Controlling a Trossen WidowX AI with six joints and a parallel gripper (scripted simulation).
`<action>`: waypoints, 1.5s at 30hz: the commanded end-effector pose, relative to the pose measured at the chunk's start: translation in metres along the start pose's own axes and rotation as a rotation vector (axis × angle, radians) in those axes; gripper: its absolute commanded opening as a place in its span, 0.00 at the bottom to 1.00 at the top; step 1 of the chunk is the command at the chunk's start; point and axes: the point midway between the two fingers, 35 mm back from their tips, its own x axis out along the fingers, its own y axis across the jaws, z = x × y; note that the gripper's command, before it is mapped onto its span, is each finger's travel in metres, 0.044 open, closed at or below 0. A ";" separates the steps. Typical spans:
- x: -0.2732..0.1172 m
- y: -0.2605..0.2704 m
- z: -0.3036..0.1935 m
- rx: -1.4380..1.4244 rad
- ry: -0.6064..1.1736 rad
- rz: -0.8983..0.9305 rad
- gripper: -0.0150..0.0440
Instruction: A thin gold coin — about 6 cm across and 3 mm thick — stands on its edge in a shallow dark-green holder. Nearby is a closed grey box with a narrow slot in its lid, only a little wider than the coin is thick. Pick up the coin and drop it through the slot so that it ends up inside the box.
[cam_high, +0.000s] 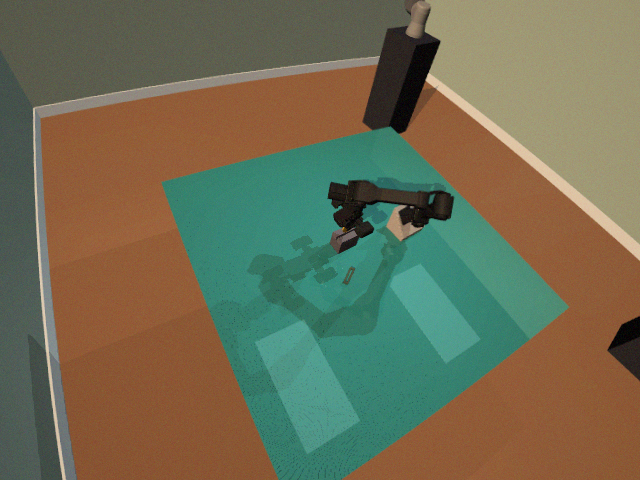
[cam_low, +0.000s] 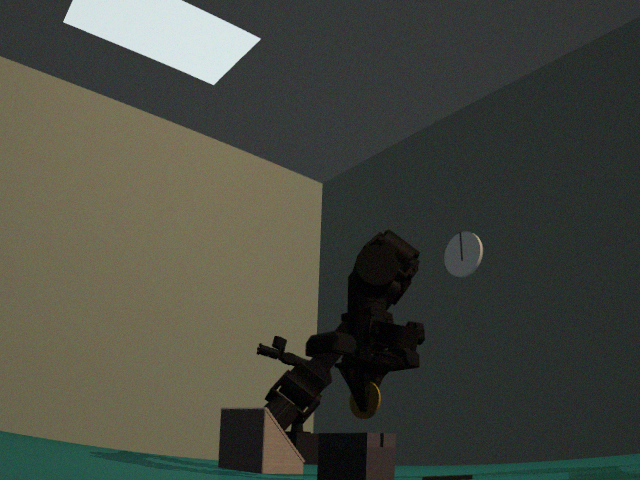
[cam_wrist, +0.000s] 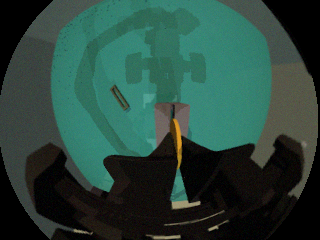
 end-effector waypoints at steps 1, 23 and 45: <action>0.002 -0.006 -0.007 0.001 0.006 0.003 0.25; 0.003 -0.008 -0.007 0.002 0.000 0.000 0.25; 0.003 -0.006 -0.007 0.001 -0.005 0.001 0.25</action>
